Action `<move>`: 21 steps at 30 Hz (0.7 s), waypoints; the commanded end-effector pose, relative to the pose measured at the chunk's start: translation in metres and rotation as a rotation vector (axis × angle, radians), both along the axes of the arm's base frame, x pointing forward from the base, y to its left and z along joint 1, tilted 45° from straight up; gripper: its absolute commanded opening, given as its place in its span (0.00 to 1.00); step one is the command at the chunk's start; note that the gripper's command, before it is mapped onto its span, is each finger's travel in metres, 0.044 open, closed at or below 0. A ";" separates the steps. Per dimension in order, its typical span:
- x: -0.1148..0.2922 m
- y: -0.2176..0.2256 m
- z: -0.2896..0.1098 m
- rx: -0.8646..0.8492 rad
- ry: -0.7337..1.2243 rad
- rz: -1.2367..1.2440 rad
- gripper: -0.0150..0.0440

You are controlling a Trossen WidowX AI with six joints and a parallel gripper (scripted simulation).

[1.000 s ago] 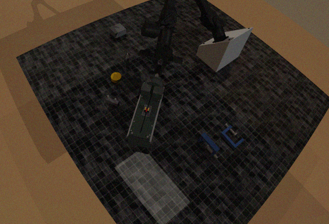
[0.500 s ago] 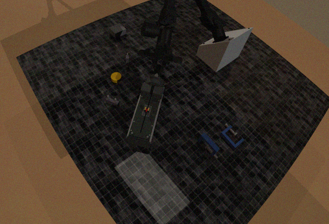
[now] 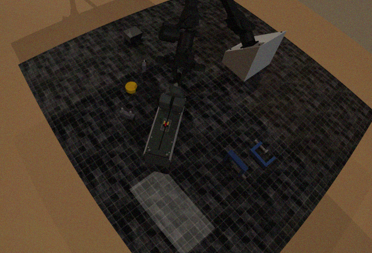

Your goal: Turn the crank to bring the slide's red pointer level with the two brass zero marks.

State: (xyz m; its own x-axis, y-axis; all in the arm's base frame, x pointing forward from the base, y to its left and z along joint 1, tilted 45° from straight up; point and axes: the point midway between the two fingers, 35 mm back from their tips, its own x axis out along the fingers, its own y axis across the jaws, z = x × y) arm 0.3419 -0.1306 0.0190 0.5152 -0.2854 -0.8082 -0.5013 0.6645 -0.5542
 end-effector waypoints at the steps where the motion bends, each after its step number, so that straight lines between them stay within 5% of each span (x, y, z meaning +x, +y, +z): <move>1: 0.004 -0.006 0.005 -0.013 -0.018 -0.008 0.25; 21: 0.008 -0.018 0.005 -0.014 -0.018 -0.008 0.25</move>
State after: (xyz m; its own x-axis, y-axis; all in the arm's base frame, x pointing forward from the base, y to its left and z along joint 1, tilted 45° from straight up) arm 0.3468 -0.1407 0.0222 0.5225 -0.2890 -0.8022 -0.4963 0.6619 -0.5617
